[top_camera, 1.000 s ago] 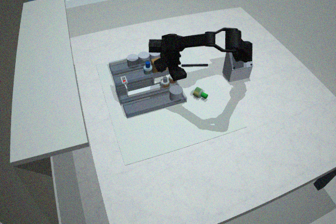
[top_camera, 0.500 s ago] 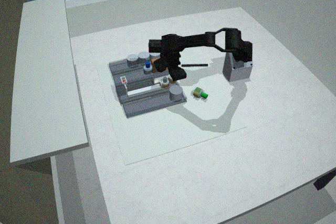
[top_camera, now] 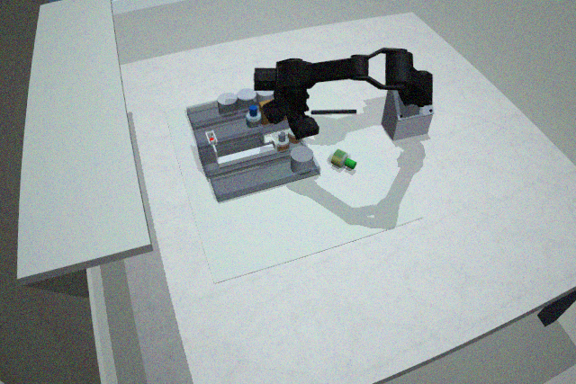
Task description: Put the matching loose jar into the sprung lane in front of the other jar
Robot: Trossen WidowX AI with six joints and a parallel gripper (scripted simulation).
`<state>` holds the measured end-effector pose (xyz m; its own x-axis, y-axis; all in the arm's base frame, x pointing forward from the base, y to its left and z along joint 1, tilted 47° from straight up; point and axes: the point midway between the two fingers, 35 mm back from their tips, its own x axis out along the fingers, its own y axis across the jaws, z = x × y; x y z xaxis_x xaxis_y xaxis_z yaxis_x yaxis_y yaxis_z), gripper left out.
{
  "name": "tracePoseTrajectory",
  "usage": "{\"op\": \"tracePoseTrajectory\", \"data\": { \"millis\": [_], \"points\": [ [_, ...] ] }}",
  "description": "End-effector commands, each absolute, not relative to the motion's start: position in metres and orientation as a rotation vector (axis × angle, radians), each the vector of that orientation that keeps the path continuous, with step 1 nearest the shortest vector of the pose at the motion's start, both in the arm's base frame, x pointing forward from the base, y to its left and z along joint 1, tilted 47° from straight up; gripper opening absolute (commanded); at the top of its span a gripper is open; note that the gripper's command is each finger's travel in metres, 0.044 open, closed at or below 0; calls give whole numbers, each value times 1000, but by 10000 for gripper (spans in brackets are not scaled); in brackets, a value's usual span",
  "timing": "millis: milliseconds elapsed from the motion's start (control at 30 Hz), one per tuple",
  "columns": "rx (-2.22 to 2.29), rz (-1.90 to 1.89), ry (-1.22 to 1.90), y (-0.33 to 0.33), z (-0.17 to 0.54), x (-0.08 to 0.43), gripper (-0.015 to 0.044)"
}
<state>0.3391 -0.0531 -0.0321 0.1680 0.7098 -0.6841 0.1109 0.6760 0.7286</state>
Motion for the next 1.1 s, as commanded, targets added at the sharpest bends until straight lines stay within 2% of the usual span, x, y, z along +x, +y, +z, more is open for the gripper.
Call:
{"op": "tracePoseTrajectory", "data": {
  "millis": [0, 1067],
  "points": [
    [752, 494, 1334, -55, -29, 346, 0],
    [753, 494, 1334, -49, -36, 348, 0]
  ]
}}
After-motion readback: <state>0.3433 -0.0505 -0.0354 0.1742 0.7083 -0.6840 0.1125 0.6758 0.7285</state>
